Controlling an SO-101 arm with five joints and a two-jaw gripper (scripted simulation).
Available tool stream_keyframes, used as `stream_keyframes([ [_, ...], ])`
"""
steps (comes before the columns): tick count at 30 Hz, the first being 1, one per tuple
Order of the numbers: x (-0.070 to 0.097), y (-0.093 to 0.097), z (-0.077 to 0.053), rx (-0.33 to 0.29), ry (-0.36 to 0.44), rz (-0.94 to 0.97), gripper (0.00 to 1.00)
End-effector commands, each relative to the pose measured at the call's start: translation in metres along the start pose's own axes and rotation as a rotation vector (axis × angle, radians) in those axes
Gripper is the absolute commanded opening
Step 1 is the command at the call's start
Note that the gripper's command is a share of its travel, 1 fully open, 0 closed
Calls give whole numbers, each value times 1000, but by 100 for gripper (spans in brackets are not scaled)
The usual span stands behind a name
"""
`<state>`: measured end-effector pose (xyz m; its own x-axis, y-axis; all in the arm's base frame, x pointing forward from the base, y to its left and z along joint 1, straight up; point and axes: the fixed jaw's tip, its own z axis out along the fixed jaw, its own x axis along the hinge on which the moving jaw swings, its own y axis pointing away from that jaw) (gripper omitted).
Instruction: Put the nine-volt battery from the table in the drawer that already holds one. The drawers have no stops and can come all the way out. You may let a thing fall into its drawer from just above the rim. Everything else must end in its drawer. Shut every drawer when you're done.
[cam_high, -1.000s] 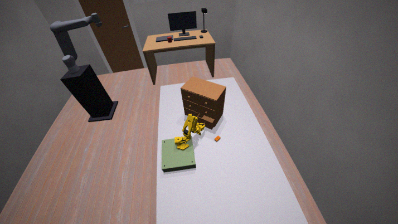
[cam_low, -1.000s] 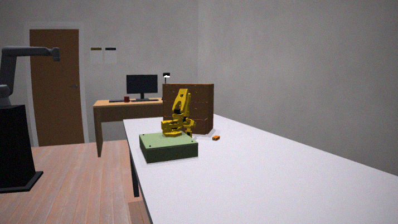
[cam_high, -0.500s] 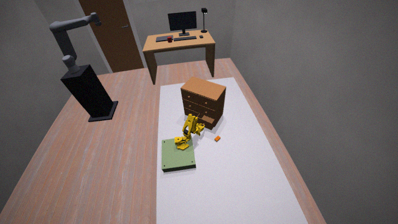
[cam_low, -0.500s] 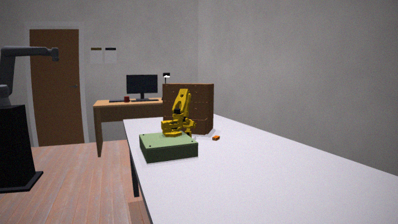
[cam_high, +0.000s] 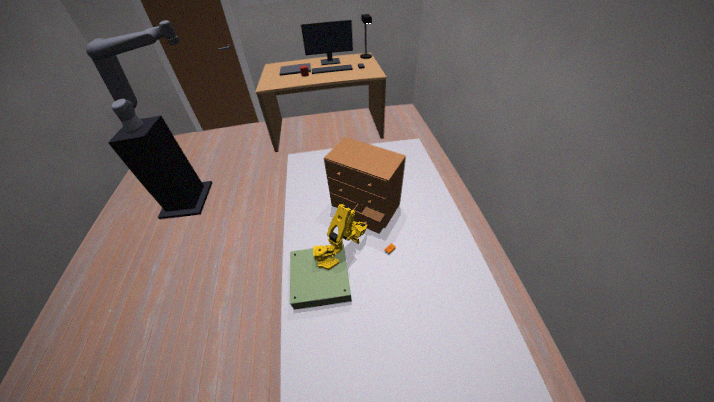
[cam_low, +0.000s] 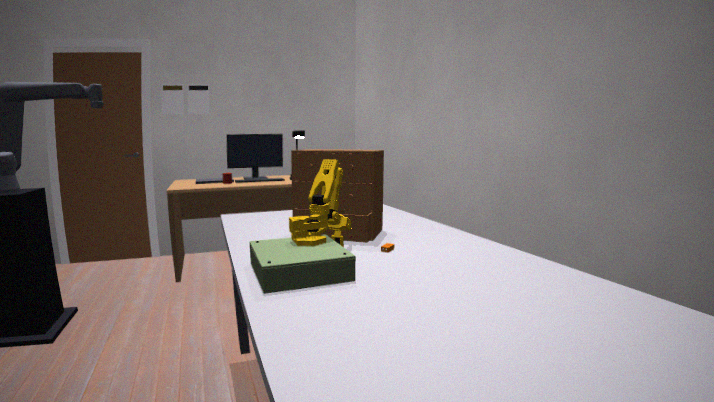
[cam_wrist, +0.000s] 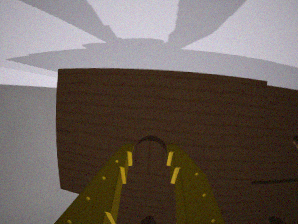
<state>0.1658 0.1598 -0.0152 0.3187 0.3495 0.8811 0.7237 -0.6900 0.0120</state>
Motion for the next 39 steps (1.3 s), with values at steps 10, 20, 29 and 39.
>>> stream_keyframes([
  [10,-4,4,-7,-18,4,20,0],
  [20,-4,5,-9,-19,4,21,0],
  [29,-4,5,-9,-19,4,21,0],
  [39,-7,5,-13,-22,4,22,0],
])
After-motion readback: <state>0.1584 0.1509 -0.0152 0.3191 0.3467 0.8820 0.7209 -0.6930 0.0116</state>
